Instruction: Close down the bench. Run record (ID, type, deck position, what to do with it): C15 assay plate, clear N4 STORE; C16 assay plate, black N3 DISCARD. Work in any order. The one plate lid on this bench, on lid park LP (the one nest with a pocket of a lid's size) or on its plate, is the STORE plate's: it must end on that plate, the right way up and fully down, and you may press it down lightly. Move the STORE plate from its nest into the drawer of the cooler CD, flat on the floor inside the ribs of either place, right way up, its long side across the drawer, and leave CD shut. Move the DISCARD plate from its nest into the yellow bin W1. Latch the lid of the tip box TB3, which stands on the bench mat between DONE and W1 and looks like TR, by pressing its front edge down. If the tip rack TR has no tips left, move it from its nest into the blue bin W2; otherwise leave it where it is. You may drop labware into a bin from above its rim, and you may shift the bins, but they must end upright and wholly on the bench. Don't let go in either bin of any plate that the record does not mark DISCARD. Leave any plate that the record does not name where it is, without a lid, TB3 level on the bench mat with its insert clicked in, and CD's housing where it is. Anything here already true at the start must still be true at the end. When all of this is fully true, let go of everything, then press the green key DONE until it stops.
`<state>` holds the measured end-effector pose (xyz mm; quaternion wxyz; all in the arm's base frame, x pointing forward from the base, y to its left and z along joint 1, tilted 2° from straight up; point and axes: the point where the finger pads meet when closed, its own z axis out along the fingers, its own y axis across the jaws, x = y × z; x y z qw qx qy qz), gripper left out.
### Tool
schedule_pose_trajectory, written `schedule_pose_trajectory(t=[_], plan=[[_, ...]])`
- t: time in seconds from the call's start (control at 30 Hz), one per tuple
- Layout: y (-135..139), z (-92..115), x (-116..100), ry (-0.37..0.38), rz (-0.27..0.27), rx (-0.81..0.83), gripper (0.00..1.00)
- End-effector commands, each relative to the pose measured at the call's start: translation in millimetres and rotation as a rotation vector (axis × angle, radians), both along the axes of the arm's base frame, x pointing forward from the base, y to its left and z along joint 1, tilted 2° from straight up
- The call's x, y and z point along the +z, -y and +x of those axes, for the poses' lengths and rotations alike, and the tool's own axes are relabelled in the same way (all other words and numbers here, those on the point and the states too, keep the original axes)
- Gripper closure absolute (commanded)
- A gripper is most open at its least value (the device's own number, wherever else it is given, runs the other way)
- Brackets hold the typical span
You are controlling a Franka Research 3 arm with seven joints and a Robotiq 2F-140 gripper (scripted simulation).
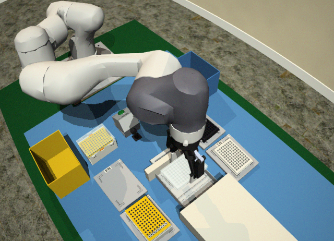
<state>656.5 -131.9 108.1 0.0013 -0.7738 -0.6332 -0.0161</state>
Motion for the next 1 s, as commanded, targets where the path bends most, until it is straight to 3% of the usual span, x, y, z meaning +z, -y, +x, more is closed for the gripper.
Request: schedule_pose_trajectory(t=[0.0,0.97], plan=[[1,2,-5,0.007,-0.001,-0.007,1.0],[0,3,-38,0.007,-0.001,-0.007,1.0]])
